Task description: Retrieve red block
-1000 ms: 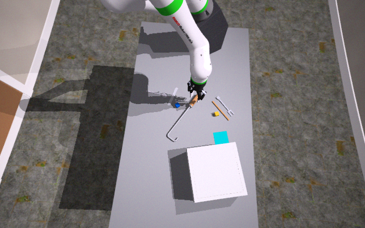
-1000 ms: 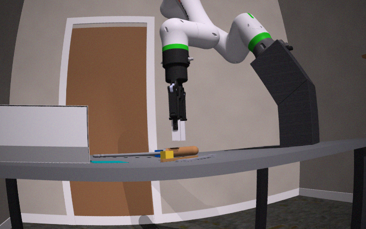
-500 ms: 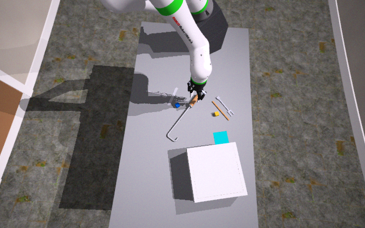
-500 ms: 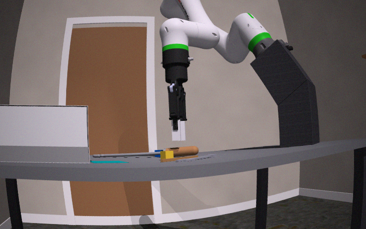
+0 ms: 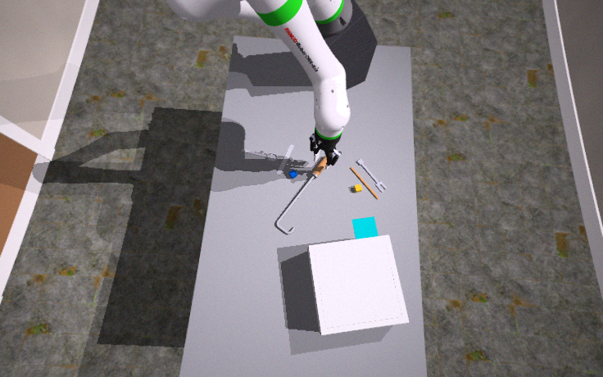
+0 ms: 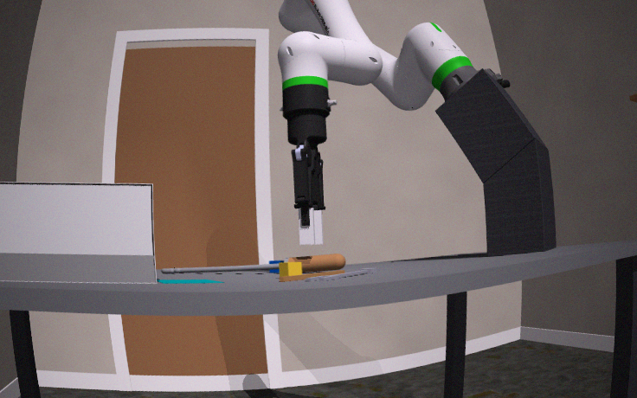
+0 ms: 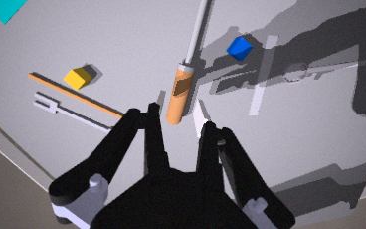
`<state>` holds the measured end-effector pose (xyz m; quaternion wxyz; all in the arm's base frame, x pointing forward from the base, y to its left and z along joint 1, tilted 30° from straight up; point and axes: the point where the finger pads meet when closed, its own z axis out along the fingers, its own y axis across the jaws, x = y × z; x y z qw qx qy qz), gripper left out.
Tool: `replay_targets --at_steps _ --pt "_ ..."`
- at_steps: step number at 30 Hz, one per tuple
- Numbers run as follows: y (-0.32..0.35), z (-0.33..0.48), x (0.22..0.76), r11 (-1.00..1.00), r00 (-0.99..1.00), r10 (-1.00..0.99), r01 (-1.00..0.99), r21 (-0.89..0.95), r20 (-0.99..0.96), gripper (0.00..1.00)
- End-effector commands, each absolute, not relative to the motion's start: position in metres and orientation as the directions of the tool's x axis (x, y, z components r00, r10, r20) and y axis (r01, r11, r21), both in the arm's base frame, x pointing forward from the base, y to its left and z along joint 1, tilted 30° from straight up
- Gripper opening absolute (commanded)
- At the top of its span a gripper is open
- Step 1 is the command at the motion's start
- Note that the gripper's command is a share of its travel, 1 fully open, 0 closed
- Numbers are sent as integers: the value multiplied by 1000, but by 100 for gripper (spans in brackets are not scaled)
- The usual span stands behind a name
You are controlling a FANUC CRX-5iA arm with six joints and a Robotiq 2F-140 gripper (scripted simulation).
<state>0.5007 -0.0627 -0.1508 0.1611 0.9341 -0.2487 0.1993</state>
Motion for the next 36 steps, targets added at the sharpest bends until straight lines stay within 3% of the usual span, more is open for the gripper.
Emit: replay_targets --at_steps 1,36 --pt "-63 -151 501 -825 797 -400 -529 202 452 34" --pt "-72 -172 508 -825 797 -400 -529 202 452 34"
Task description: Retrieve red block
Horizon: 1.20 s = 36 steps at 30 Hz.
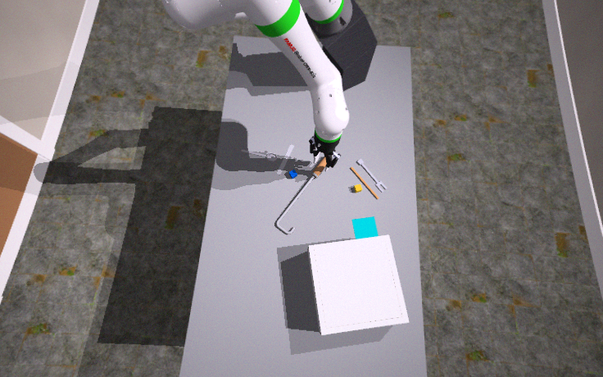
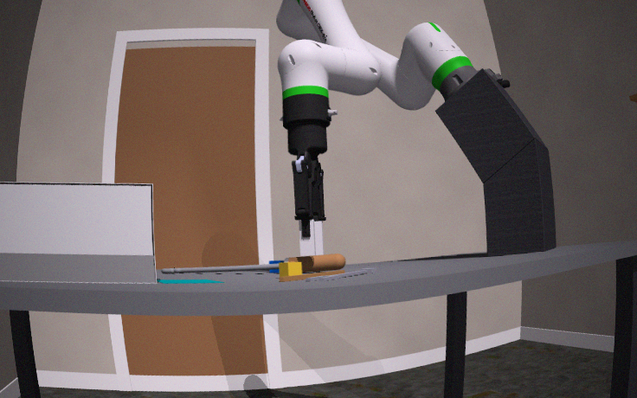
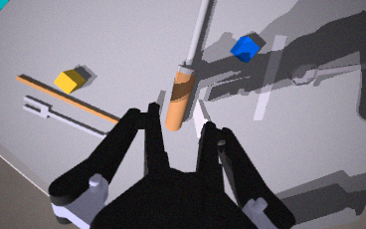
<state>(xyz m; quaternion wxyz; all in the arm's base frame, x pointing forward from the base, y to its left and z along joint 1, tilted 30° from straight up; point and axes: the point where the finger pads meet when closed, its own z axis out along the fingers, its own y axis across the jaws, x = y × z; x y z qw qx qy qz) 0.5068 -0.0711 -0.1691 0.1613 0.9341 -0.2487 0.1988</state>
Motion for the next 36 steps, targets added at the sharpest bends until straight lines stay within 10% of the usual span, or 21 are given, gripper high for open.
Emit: replay_targets --at_steps 1,36 --pt "-72 -172 508 -825 797 -400 -529 202 452 34" --pt "-83 -196 516 -825 797 -400 -529 202 452 34"
